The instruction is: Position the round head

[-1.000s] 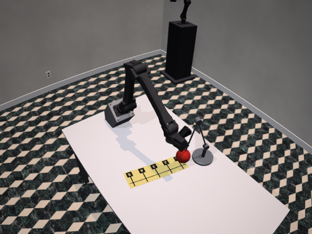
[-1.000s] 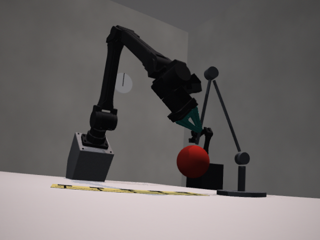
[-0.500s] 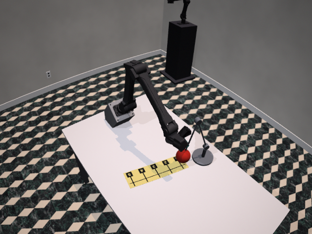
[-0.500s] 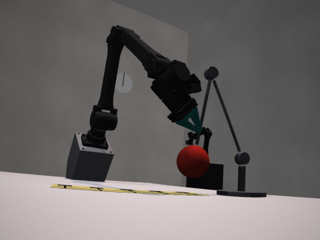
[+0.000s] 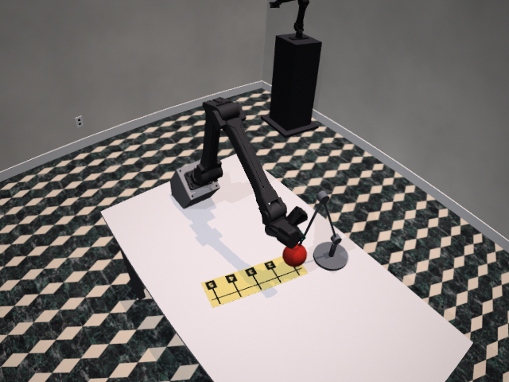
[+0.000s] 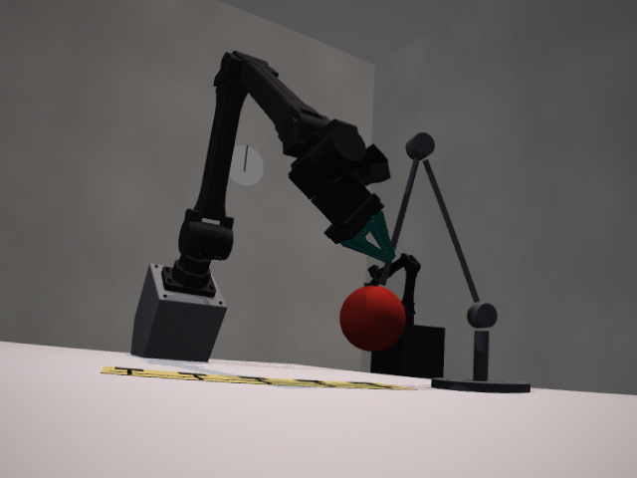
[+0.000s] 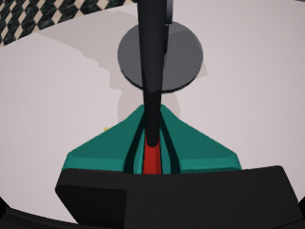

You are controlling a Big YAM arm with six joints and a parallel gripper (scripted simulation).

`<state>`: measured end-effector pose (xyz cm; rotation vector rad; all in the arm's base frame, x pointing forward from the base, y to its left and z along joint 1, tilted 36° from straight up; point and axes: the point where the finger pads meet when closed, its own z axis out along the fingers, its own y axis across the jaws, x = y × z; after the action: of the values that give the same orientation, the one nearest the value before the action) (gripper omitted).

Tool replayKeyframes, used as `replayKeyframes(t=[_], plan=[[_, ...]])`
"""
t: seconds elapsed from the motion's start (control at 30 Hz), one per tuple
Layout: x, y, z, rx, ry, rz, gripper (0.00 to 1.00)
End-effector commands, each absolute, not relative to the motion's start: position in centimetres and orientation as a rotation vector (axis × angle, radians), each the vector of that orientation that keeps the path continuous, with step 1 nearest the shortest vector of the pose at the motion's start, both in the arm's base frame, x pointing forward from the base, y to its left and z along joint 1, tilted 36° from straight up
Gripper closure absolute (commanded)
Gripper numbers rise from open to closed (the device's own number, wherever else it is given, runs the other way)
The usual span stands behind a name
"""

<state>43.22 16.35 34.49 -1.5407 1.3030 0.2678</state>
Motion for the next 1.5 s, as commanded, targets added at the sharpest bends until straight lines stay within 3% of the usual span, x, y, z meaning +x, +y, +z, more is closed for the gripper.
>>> replayKeyframes(t=[0.0, 1.47], plan=[[43.4, 13.6, 34.7, -1.525, 1.328, 0.224, 1.0], [43.9, 10.1, 34.6, -1.543, 1.32, 0.226, 1.0]])
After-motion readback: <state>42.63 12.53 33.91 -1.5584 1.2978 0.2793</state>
